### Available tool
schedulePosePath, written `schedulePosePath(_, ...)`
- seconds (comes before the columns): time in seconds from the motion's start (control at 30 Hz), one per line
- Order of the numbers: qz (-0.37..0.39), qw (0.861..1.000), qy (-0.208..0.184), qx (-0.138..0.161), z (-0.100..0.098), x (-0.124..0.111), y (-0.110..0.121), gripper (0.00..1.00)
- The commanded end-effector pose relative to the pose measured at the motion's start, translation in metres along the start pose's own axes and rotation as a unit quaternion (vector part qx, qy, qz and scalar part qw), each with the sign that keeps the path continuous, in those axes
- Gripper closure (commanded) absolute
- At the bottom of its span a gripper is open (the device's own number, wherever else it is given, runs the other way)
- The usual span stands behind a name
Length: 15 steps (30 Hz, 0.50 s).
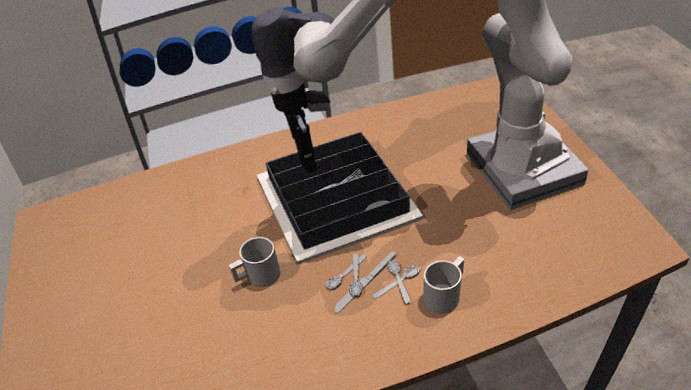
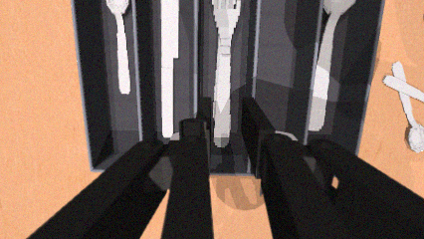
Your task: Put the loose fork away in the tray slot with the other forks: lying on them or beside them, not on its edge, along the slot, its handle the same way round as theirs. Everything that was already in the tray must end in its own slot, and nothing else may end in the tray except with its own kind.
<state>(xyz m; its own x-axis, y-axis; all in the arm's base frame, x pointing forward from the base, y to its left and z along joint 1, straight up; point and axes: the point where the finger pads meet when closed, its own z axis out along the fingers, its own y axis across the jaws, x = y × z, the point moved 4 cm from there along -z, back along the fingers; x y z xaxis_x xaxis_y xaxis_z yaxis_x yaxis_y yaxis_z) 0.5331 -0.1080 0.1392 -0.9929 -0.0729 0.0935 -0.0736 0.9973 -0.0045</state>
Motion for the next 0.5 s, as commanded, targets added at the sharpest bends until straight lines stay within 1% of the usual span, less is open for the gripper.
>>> schedulePosePath(0.0, 0.006, 1.000, 0.012, -0.001, -0.008, 0.007, 0.001, 0.76)
schedulePosePath(0.17, 0.006, 1.000, 0.012, -0.001, -0.019, 0.008, 0.001, 0.76)
schedulePosePath(0.37, 0.006, 1.000, 0.012, -0.001, -0.022, 0.009, 0.001, 0.76)
schedulePosePath(0.4, 0.002, 1.000, 0.006, -0.001, -0.022, 0.005, 0.001, 0.00)
schedulePosePath(0.47, 0.002, 1.000, 0.006, -0.001, -0.022, 0.005, 0.001, 0.00)
